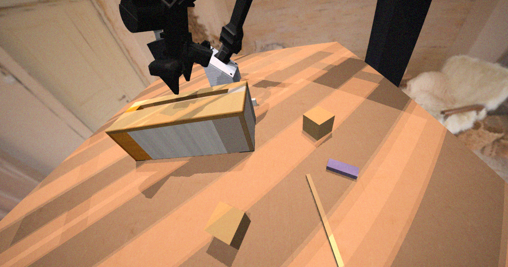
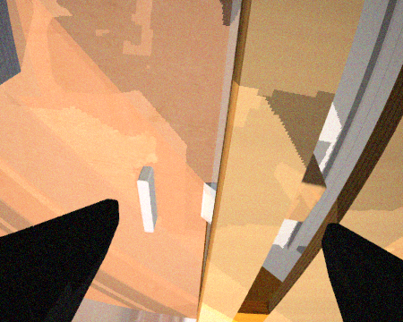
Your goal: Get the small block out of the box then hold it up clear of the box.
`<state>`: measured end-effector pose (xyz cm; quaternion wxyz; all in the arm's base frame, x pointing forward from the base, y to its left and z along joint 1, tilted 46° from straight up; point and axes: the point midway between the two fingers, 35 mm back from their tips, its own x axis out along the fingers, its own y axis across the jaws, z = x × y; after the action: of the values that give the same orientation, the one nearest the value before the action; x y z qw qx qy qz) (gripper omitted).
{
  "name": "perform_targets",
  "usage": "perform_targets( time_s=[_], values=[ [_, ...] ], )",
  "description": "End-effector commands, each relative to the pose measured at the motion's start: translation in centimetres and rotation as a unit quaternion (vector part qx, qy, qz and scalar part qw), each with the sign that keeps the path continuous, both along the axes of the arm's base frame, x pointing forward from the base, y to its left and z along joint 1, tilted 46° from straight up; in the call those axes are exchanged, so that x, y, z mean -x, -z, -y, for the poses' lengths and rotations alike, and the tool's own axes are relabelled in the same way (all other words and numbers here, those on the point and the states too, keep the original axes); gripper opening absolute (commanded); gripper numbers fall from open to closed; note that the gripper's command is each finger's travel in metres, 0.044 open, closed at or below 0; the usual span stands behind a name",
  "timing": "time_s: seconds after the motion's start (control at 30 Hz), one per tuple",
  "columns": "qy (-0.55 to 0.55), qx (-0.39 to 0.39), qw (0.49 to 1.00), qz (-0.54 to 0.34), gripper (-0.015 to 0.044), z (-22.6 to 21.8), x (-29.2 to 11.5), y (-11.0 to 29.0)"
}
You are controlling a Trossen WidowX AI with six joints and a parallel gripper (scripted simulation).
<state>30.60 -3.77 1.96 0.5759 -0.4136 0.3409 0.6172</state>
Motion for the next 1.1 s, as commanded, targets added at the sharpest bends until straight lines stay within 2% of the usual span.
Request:
perform_targets(
  time_s=[0.0,1.07],
  values=[
    [-0.002,-0.004,1.0,-0.006,0.04,-0.9,0.3,0.7],
    [-0.002,-0.005,1.0,-0.006,0.04,-4.8,0.8,3.9]
  ],
)
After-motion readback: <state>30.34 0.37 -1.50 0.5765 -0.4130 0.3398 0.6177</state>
